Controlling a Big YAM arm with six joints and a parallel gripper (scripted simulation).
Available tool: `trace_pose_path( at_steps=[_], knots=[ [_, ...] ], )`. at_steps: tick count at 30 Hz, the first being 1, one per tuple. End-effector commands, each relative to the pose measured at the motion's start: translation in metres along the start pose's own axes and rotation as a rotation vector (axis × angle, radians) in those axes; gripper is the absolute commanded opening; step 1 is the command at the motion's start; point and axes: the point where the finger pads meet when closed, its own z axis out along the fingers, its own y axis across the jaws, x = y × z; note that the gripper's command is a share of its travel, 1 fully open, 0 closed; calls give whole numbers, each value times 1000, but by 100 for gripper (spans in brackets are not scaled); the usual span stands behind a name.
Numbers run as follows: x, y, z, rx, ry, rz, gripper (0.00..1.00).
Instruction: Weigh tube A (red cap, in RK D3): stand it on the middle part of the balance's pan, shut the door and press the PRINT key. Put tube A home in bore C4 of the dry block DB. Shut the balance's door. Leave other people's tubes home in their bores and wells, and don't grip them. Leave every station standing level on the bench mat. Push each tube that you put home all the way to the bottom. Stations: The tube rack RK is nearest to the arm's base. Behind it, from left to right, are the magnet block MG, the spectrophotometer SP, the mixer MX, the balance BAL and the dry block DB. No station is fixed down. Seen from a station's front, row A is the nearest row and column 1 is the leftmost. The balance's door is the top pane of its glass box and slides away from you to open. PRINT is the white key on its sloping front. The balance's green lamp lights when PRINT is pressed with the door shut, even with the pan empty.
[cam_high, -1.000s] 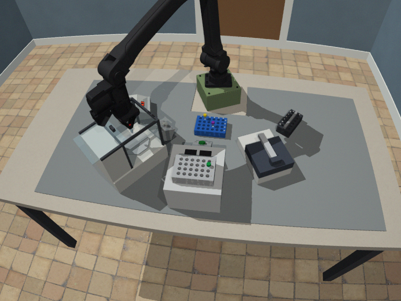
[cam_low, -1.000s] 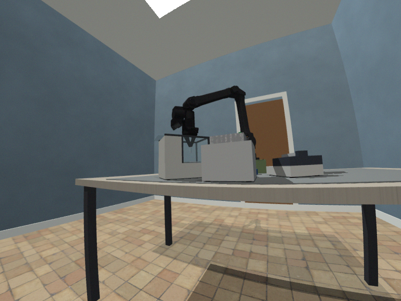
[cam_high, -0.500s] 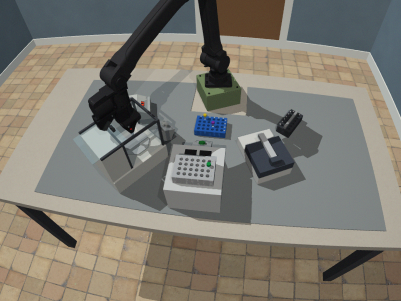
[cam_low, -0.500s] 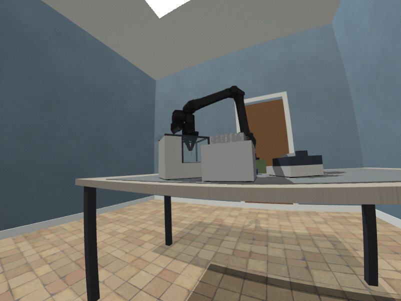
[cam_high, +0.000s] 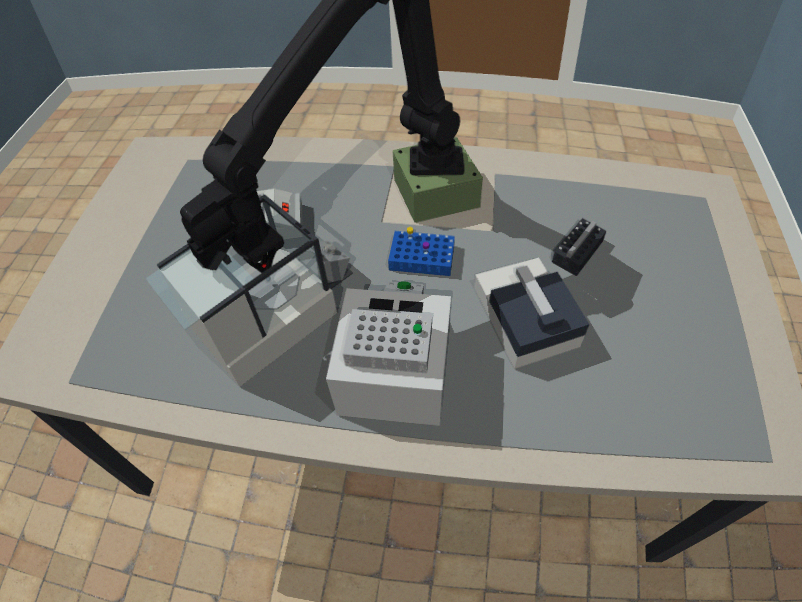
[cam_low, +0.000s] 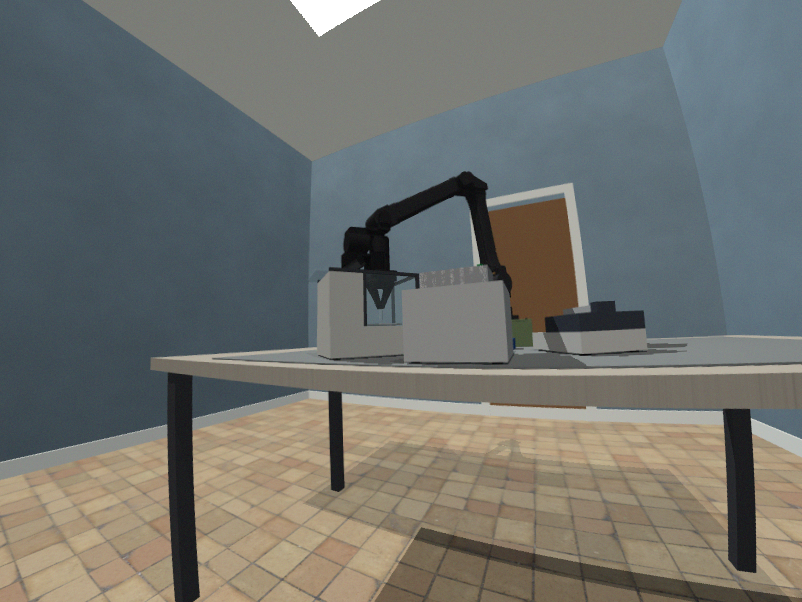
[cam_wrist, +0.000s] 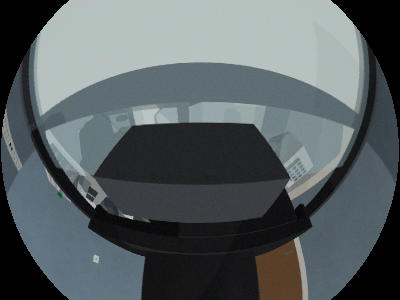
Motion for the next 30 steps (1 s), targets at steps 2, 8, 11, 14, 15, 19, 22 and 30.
trace_pose_path(
  at_steps=[2, 8, 11, 14, 15, 19, 22, 30],
  knots=[
    [-14, 5, 3, -1, -25, -1, 9],
    [-15, 2, -8, -1, -38, 0, 9],
    [-15, 2, -8, -1, -38, 0, 9],
    [-15, 2, -8, -1, -38, 0, 9],
    [-15, 2, -8, -1, -38, 0, 9],
    [-15, 2, -8, -1, -38, 0, 9],
    [-15, 2, -8, -1, -38, 0, 9],
    [-13, 5, 1, -1, -31, -1, 9]
  ],
)
